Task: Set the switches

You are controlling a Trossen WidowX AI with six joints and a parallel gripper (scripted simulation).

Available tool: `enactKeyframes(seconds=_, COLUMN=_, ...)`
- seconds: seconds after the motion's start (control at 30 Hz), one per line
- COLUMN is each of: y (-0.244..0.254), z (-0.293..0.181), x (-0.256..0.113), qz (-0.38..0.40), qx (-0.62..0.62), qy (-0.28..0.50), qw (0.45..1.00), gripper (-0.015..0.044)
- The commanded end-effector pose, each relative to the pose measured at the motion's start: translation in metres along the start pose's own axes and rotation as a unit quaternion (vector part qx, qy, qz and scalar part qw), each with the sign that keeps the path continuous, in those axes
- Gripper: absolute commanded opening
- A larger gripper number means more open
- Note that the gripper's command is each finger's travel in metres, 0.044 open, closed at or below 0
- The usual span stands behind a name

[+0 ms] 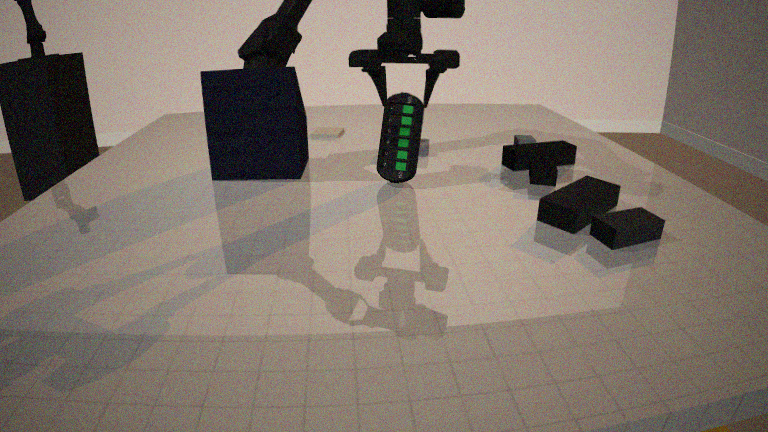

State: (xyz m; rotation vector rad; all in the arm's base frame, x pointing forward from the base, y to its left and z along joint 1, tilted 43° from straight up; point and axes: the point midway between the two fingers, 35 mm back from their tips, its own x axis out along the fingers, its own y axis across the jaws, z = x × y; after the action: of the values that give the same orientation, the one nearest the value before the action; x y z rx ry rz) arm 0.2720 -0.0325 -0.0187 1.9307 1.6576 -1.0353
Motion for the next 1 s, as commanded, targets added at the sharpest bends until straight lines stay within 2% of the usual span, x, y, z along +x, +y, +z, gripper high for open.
enactKeyframes(seconds=0.0, y=-0.003, z=-0.003, x=0.006, qz=-0.007, qx=0.001, qy=0.001, qw=1.000, gripper=0.0338)
enactKeyframes(seconds=0.97, y=-0.003, z=-0.025, x=0.014, qz=-0.007, qx=0.001, qy=0.002, qw=1.000, gripper=0.0338)
